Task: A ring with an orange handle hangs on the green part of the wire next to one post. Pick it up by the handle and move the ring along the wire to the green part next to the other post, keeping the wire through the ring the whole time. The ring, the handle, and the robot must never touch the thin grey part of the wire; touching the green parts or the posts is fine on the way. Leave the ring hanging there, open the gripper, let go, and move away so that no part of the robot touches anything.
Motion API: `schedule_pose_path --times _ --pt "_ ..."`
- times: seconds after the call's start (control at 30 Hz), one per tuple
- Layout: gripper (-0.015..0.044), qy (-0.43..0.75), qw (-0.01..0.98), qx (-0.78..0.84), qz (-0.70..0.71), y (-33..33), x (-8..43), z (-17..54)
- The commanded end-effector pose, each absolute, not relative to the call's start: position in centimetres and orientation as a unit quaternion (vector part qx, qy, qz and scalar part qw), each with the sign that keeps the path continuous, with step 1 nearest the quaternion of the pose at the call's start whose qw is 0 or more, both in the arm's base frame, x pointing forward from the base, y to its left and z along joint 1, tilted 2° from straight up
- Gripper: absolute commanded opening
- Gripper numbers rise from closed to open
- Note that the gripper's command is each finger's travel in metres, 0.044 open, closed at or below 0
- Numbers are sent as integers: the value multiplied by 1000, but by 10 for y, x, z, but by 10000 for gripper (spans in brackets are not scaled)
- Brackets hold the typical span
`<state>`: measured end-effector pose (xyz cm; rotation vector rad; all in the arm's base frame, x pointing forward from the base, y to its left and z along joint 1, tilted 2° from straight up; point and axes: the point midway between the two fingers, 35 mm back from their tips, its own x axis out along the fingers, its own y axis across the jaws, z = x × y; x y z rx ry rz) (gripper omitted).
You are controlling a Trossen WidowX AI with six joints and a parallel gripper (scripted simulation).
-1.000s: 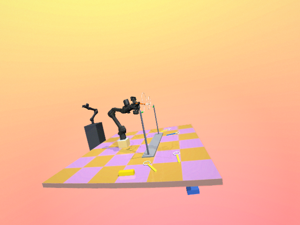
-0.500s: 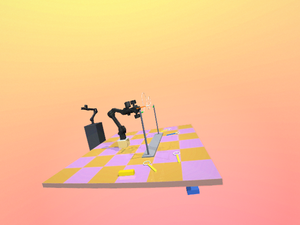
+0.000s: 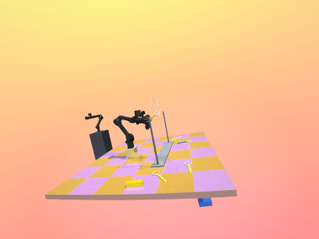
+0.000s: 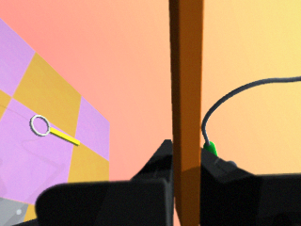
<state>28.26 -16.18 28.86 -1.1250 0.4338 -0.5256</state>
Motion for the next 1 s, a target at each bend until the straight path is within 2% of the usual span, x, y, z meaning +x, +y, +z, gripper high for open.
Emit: schedule_pose_path --times 0.0,0.97 --pt "-150 210 818 -479 -239 -156 283 274" --pt "-150 239 944 -159 -165 -76 295 209"
